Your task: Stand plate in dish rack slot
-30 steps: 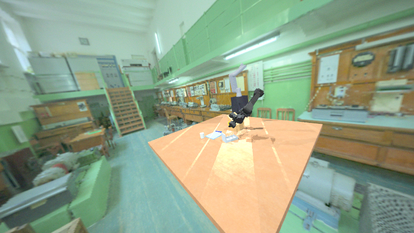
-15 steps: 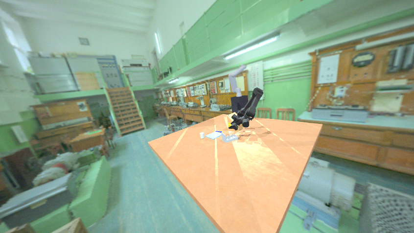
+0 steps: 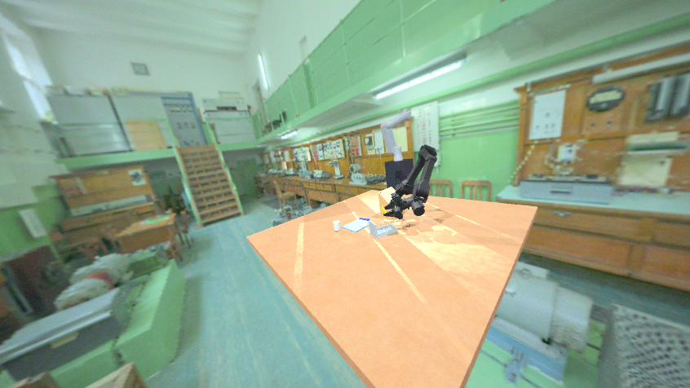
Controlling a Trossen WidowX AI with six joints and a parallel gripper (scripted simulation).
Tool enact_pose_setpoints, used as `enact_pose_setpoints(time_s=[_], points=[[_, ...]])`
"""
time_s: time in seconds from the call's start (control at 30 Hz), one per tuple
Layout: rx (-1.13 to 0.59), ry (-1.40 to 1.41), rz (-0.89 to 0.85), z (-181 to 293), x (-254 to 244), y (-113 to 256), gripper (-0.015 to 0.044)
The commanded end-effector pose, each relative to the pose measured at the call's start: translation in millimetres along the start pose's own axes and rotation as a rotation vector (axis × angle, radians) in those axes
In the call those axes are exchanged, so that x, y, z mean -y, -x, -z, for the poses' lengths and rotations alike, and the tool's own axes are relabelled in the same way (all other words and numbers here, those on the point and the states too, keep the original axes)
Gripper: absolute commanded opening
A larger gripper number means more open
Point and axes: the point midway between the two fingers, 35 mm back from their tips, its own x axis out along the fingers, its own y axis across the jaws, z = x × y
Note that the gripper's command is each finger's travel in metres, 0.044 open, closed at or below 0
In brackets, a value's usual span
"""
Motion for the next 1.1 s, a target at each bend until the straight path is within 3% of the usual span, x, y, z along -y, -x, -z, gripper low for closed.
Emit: enact_pose_setpoints(time_s=[0.0,0.8,1.07], points=[[0.042,0.004,-0.059,1.7,-2.9,3.1,0.0000],[0.246,-0.037,-0.499,14.2,-19.4,44.8,0.0000],[0.250,-0.041,-0.512,14.5,-19.5,46.3,0.0000]])
